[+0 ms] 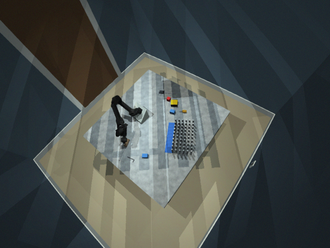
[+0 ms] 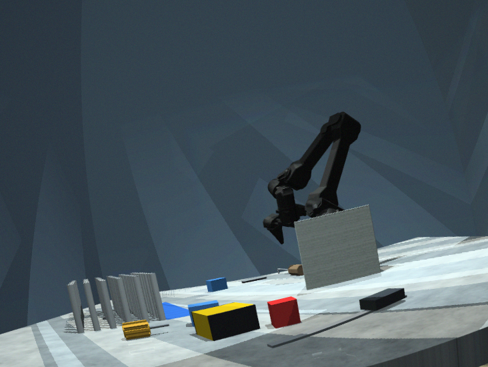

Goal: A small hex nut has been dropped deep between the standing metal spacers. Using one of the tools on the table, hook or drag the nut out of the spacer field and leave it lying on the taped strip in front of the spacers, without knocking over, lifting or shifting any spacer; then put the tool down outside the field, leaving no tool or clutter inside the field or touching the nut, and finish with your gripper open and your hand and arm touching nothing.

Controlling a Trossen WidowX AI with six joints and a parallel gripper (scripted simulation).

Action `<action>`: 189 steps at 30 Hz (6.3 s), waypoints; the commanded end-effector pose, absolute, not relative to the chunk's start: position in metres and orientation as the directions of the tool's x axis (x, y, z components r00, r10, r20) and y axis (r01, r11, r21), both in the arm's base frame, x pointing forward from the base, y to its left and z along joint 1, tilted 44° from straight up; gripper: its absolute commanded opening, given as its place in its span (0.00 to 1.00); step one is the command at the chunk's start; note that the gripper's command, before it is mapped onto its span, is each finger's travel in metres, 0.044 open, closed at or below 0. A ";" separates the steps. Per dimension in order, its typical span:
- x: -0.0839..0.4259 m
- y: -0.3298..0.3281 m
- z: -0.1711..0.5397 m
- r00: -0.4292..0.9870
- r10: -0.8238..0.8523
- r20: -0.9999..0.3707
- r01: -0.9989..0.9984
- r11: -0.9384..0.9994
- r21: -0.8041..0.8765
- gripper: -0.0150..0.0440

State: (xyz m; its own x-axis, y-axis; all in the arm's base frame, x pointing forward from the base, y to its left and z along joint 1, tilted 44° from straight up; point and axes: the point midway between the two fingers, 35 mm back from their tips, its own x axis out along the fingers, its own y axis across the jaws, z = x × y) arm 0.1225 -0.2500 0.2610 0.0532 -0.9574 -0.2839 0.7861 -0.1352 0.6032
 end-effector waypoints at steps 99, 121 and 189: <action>0.129 -0.279 0.222 -0.031 -0.976 -0.217 -0.881 -0.076 0.467 0.73; 0.127 -0.303 0.196 -0.031 -0.976 -0.214 -0.880 -0.075 0.469 0.73; 0.189 -0.163 0.277 0.234 -0.937 -0.257 -0.678 -0.347 0.648 0.25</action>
State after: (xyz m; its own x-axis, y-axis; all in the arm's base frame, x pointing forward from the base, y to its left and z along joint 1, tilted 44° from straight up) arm 0.1730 -0.1710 0.2864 0.1790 -0.9573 -0.2271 -0.7555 -0.2816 0.5916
